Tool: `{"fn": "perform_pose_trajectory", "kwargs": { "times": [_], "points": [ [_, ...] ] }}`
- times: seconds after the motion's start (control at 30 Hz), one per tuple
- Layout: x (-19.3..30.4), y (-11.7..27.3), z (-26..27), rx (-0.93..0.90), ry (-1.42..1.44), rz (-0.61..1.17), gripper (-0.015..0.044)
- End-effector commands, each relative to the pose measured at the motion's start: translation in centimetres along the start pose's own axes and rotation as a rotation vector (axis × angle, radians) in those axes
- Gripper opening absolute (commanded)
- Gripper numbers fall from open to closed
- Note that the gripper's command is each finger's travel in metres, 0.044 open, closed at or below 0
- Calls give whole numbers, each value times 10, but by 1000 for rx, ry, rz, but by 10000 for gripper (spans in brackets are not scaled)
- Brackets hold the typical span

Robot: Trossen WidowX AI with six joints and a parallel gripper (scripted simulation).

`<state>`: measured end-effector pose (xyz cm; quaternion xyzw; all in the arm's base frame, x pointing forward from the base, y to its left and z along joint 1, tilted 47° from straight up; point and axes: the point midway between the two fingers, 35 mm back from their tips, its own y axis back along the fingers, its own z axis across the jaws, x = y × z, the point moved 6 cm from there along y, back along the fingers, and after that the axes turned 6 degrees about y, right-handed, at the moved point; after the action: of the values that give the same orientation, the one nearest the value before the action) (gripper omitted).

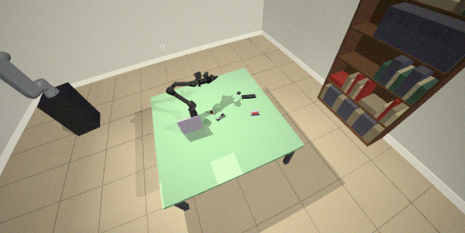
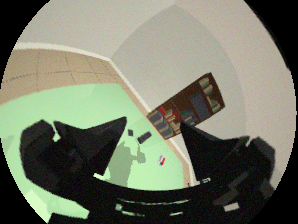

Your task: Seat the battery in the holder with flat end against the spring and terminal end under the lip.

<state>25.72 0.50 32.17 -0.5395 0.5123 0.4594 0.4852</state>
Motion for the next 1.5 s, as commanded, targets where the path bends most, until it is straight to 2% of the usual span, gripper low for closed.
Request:
{"fn": "perform_pose_trajectory", "kwargs": {
  "times": [0.0, 0.13, 0.23, 0.37, 0.47, 0.57, 0.67, 1.07, 1.47],
  "points": [
    [3, -2, -1, -3, 14, 19, 374],
    [72, -20, -15, -115, 228, 379, 269],
    [114, -19, -25, -230, 302, 584, 190],
    [176, 1, -40, -496, 308, 872, 85],
    [208, 26, -47, -719, 207, 994, 6],
    [227, 53, -51, -930, 15, 1016, 0],
    [231, 66, -53, -1021, -123, 977, 0],
    [234, 65, -49, -1024, -130, 975, 0],
    [280, 54, 9, -1027, -133, 971, 0]
  ]
}}
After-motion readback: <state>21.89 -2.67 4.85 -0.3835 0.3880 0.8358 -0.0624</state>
